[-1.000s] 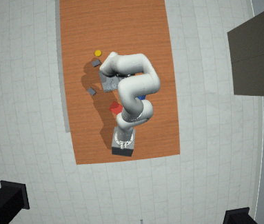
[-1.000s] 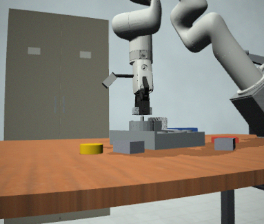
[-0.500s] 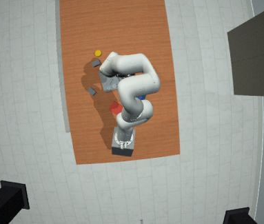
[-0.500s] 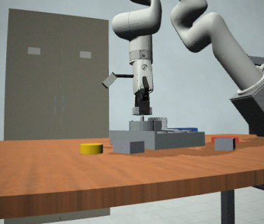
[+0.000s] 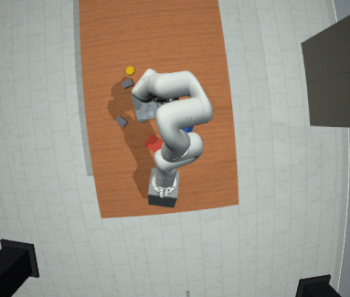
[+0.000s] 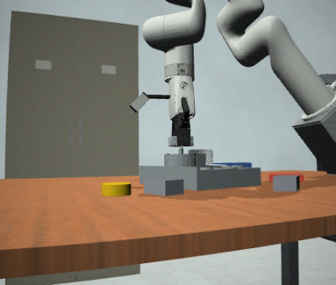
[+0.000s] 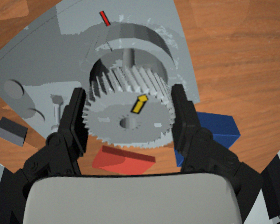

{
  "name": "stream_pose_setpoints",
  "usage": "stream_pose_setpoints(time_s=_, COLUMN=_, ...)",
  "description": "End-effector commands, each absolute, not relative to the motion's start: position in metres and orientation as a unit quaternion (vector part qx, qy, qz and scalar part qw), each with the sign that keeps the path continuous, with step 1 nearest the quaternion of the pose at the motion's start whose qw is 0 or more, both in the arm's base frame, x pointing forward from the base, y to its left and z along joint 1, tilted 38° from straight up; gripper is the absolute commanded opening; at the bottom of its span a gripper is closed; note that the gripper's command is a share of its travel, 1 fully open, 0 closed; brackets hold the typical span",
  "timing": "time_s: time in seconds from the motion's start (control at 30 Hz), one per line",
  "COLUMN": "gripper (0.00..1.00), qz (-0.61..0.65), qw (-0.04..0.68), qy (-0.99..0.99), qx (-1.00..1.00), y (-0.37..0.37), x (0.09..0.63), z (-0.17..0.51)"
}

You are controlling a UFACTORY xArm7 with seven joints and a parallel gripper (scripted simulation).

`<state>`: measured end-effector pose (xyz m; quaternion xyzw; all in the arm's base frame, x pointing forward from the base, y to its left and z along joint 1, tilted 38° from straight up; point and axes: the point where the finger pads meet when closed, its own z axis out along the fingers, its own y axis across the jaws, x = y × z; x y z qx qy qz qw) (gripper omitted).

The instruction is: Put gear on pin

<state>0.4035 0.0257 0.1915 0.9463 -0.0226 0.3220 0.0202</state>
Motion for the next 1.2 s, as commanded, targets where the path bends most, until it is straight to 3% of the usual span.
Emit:
stream_pose_setpoints(time_s=0.0, gripper=0.0, qz=0.323, qw=0.02, qy=-0.022, qx=0.946, y=0.0261, x=0.404, z=0.1926)
stream_pose_setpoints(time_s=1.17, gripper=0.0, qz=0.323, qw=0.02, qy=-0.022, qx=0.946, y=0.0258, x=0.4067, z=0.1891)
